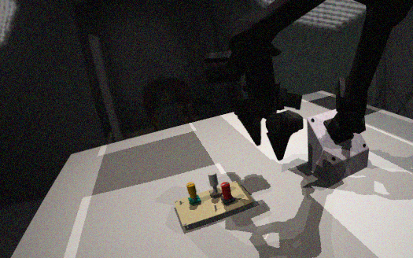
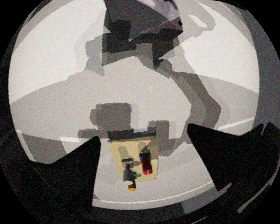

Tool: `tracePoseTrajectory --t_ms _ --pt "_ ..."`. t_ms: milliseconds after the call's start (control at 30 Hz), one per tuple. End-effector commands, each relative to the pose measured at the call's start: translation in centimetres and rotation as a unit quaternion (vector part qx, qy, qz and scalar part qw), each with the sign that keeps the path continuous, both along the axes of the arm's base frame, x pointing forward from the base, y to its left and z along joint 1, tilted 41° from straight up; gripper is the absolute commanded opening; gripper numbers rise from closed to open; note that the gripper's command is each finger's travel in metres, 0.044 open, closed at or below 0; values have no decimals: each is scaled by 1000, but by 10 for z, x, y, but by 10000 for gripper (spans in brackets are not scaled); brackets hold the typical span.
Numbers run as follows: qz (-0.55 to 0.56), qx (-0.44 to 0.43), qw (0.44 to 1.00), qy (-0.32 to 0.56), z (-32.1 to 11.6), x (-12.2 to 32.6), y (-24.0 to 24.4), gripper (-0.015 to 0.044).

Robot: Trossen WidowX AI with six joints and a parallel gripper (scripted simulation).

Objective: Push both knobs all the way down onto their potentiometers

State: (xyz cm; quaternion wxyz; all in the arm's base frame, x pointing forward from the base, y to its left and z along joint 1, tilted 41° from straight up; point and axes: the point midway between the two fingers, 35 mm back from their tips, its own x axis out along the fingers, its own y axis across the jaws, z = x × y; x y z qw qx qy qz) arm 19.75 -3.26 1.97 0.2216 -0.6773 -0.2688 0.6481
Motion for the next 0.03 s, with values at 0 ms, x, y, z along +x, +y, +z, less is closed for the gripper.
tracePoseTrajectory --t_ms 0 --pt "3 -2 1000 -1 -1 -1 0 440"
